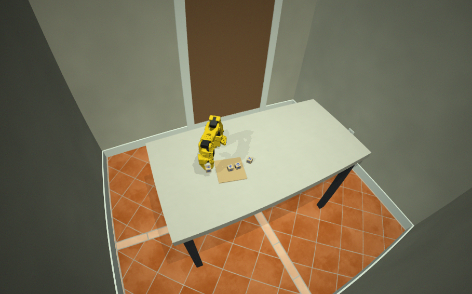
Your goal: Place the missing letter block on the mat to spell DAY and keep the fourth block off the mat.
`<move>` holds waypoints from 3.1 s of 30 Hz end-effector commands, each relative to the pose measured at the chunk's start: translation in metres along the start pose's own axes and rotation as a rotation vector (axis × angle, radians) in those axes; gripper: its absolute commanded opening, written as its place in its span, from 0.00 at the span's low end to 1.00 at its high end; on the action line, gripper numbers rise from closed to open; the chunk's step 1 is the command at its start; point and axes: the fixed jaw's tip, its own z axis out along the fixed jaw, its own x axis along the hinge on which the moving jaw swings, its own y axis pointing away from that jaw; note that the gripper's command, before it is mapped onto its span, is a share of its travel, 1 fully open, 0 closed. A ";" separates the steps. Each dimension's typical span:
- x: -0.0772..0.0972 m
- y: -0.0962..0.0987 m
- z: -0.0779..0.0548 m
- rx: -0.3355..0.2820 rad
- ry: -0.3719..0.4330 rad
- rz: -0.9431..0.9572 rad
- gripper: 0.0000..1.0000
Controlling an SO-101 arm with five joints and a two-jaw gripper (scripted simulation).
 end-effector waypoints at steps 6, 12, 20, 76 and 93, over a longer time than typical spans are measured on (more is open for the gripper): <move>0.009 -0.008 -0.027 -0.040 0.138 0.178 0.00; 0.008 -0.014 -0.027 -0.029 0.141 0.285 0.00; 0.005 -0.028 -0.025 -0.005 0.145 0.530 0.00; -0.012 -0.079 -0.017 0.090 0.128 1.449 0.00; -0.011 -0.082 -0.015 0.091 0.126 1.452 0.00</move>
